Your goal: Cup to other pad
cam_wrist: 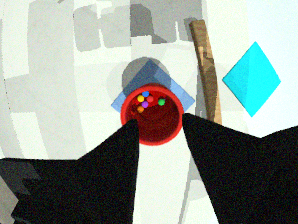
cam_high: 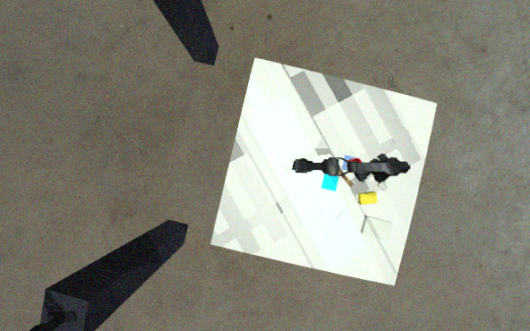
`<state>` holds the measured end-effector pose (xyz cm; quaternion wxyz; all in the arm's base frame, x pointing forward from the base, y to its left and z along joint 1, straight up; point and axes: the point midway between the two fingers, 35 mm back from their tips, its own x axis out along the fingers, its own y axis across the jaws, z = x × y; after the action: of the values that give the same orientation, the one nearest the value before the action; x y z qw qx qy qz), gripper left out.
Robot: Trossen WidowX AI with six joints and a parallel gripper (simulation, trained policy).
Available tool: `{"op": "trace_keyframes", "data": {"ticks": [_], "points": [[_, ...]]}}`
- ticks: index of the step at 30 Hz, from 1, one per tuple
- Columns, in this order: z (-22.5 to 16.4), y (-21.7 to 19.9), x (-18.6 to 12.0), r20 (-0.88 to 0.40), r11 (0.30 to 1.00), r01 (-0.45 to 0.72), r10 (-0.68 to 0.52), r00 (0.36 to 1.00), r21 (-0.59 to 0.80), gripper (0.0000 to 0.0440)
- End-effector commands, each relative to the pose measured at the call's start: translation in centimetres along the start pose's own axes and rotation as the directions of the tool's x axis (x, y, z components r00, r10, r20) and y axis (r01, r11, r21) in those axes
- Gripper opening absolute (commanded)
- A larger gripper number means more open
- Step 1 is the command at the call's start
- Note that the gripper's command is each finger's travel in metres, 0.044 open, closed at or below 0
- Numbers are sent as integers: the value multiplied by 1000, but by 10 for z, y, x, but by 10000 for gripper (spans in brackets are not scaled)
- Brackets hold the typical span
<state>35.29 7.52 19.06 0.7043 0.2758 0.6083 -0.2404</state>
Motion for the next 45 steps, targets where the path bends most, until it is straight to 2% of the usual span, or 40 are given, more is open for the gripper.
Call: {"op": "trace_keyframes", "data": {"ticks": [1, 16, 32, 39, 45], "points": [[-3, -5, 15, -27, 998, 61, -61, 998, 2, 150], [-17, -18, 64, -80, 981, 195, -194, 978, -1, 171], [-30, -28, 122, -110, 967, 244, -251, 962, -76, 175], [-32, -33, 133, -103, 960, 242, -257, 961, -139, 15], [-31, -35, 127, -97, 961, 238, -253, 963, -144, 9]]}}
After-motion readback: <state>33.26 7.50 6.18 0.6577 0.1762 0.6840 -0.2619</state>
